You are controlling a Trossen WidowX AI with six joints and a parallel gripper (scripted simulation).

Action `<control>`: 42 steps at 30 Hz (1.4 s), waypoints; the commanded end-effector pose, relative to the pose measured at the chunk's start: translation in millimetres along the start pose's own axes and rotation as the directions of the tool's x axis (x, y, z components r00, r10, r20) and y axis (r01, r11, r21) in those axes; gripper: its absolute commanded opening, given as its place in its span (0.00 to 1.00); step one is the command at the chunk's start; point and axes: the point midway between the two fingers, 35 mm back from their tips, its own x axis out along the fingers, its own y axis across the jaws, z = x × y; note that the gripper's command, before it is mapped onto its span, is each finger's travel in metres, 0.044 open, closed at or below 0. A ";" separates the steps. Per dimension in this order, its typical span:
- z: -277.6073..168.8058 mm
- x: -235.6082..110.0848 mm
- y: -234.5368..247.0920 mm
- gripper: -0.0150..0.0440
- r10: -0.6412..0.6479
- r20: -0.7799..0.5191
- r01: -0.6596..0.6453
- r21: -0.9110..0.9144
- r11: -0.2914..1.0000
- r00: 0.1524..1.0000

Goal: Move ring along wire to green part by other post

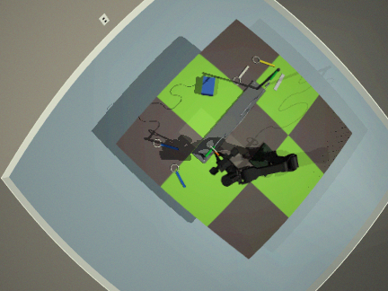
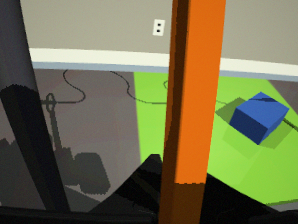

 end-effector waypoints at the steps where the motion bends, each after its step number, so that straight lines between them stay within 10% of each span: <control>1: 0.7 -0.2 3.1 0.00 -0.005 0.003 0.005 0.002 1.000 1.000; 39: -15.0 6.7 5.2 0.00 -0.005 0.003 0.005 0.002 1.000 1.000; 42: -14.0 6.2 6.1 0.13 0.001 0.001 -0.001 0.001 1.000 1.000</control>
